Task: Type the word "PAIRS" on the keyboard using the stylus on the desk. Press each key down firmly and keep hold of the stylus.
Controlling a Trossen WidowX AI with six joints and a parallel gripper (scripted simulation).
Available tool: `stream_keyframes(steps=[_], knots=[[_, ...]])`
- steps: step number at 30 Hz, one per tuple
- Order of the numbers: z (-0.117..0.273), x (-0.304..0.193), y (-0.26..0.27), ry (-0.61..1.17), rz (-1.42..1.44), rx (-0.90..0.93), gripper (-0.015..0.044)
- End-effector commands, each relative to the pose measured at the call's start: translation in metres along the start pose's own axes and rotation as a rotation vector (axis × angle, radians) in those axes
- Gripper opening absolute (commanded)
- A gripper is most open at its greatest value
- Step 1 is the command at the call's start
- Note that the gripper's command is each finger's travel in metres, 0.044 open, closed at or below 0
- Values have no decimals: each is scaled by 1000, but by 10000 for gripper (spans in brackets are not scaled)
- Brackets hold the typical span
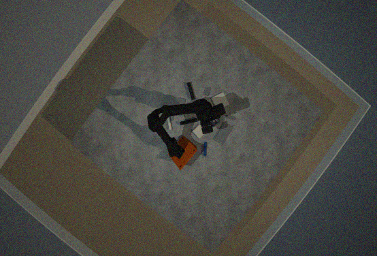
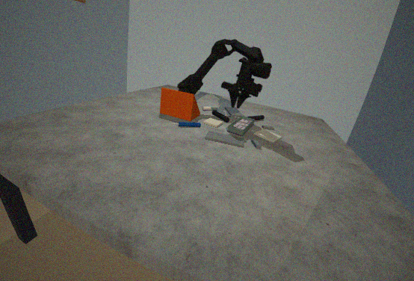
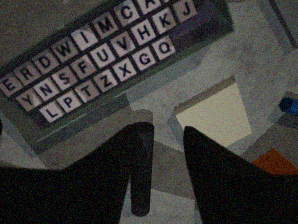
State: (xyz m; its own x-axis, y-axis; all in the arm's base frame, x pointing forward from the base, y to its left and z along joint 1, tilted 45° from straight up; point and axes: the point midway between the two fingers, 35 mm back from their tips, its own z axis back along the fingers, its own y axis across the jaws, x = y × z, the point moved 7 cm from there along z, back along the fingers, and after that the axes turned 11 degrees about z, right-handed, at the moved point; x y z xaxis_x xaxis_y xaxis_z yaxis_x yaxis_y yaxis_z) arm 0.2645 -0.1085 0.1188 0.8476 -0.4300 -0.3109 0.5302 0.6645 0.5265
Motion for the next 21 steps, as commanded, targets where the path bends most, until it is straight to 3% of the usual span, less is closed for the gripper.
stream_keyframes(steps=[1, 4, 17, 21], knots=[[-25, -5, -46, 27, -626, -193, 150], [-35, -11, -68, -1, -943, -301, 150], [-59, -31, -120, -214, -1728, -587, 150], [-61, -32, -123, -238, -1783, -607, 150]])
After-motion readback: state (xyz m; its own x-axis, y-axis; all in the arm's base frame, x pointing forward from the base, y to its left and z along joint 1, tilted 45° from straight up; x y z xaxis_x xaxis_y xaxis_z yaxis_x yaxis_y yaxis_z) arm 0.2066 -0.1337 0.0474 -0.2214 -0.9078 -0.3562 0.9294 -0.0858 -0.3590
